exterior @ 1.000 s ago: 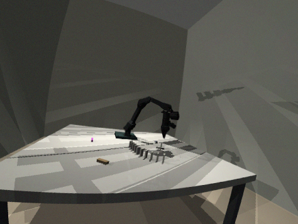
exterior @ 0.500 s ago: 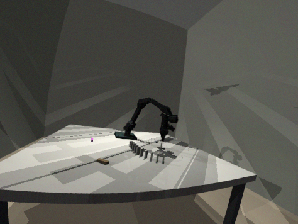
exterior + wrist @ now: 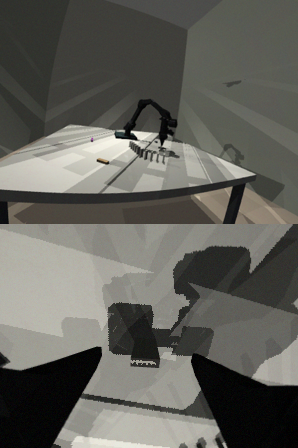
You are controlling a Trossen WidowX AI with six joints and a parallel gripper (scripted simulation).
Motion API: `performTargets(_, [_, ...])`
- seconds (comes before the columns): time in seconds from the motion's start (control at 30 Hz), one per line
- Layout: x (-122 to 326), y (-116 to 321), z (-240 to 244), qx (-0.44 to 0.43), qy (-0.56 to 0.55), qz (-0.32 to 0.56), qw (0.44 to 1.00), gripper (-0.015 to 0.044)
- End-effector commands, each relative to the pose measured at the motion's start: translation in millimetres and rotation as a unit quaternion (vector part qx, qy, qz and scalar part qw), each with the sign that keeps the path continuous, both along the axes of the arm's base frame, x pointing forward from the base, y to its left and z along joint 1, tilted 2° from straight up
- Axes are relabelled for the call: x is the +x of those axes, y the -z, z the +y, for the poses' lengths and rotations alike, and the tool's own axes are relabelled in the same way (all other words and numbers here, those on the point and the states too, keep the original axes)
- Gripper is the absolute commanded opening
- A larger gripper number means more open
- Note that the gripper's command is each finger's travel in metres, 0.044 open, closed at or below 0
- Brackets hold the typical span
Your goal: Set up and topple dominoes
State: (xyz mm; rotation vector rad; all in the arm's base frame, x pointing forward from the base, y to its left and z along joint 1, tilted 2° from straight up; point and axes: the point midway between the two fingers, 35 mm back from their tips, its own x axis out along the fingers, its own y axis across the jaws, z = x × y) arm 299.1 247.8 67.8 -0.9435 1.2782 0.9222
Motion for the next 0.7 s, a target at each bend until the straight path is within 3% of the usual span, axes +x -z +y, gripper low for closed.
performTargets(0.0, [-1.5, 11.2, -0.4, -0.002, 0.002, 0.007, 1.000, 0.0440])
performTargets(0.17, [-1.4, 12.3, -0.3, -0.002, 0.002, 0.007, 1.000, 0.0440])
performTargets(0.57, [-1.4, 12.3, -0.3, -0.002, 0.002, 0.007, 1.000, 0.0125])
performTargets(0.67, [-1.4, 12.3, -0.3, -0.002, 0.002, 0.007, 1.000, 0.0107])
